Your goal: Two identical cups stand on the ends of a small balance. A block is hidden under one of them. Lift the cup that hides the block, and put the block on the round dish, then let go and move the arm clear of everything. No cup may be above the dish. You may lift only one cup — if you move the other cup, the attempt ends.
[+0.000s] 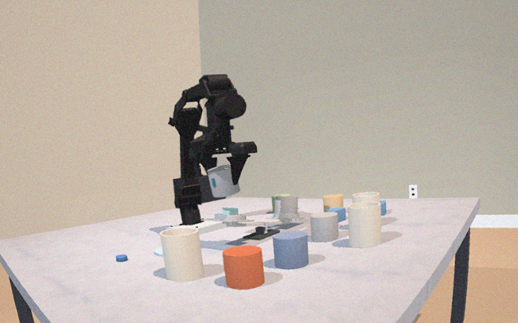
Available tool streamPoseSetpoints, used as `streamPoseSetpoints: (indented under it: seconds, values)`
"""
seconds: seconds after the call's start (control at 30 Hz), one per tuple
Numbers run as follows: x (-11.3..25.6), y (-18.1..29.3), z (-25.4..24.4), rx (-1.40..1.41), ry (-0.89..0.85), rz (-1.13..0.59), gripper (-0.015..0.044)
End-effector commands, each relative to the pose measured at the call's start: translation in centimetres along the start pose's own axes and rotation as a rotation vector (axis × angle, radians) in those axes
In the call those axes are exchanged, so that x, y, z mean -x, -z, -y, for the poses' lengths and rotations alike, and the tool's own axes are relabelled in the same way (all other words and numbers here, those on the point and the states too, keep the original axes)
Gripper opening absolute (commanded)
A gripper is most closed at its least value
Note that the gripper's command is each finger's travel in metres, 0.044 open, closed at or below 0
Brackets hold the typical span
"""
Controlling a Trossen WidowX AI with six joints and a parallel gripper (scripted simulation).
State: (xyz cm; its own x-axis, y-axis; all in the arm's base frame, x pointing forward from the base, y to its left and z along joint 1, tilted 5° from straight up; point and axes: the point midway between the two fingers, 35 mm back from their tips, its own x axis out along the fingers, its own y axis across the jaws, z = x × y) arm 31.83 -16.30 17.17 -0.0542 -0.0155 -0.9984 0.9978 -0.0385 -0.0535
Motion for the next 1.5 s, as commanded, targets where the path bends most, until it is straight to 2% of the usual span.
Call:
streamPoseSetpoints:
  seconds: [0.0,1.47]
  values:
    - [1.13,-0.06,0.03,-0.003,-0.017,0.012,0.0]
    - [0.79,0.07,0.15,0.0,-0.003,0.001,0.0]
